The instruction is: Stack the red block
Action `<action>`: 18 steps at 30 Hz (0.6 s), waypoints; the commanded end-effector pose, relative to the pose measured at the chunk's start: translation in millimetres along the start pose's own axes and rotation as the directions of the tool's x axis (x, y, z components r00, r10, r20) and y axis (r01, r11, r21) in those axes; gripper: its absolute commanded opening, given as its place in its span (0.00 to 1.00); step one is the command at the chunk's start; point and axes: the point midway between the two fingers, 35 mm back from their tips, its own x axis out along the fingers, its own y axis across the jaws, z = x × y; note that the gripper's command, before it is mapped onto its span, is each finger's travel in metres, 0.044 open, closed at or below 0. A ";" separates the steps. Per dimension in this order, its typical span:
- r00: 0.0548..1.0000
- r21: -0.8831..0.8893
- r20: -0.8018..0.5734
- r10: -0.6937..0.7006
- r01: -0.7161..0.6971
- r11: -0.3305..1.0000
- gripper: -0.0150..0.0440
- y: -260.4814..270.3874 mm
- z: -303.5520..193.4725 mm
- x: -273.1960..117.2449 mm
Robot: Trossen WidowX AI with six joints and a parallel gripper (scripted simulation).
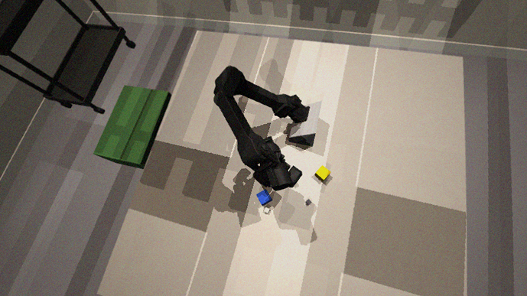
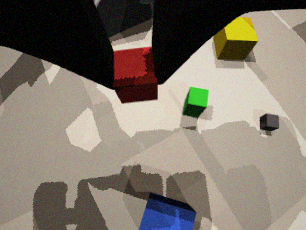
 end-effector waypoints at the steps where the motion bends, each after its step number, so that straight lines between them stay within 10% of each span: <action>1: 1.000 0.005 -0.002 -0.001 0.001 1.000 0.25 26.7 -9.7 0.9; 18: 1.000 0.008 0.002 -0.008 0.008 1.000 0.25 60.1 -20.6 24.7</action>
